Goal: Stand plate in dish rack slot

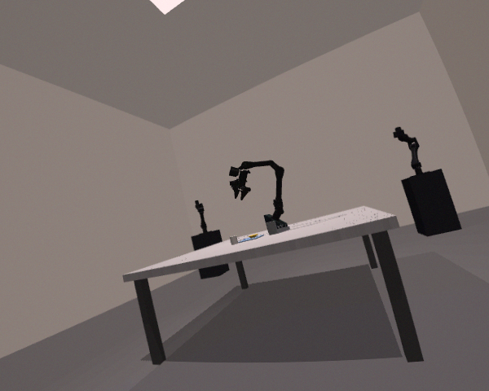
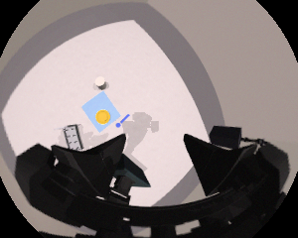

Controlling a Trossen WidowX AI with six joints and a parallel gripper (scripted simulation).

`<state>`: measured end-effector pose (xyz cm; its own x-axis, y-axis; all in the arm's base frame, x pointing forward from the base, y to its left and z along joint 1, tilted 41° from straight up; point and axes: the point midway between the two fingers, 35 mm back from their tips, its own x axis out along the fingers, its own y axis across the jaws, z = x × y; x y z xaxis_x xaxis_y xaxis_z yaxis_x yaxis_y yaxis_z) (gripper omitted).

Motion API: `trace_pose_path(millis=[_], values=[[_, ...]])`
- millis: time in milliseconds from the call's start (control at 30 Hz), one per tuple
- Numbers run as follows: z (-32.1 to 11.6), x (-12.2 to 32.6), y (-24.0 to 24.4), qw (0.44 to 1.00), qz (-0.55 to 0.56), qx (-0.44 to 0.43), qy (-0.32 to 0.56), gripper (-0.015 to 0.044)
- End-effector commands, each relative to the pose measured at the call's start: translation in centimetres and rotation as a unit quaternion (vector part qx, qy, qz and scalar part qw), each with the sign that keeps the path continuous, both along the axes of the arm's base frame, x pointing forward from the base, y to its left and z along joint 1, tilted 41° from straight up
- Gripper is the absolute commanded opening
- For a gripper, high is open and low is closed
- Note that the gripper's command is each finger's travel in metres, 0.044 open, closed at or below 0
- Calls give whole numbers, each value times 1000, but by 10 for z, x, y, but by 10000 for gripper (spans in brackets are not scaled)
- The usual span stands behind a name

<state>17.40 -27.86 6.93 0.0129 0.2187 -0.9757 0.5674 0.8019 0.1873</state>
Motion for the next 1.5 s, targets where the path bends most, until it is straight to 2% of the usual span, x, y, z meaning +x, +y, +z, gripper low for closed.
trace_pose_path(millis=[0,300,700,867,1133,1467], values=[[-7,15,15,999,42,28,-11,400],[-21,51,56,984,137,105,-46,400],[-34,94,122,936,246,224,-111,400],[-37,97,127,933,251,230,-115,400],[-124,94,192,933,251,231,-116,400],[-130,98,198,933,251,231,-116,400]])
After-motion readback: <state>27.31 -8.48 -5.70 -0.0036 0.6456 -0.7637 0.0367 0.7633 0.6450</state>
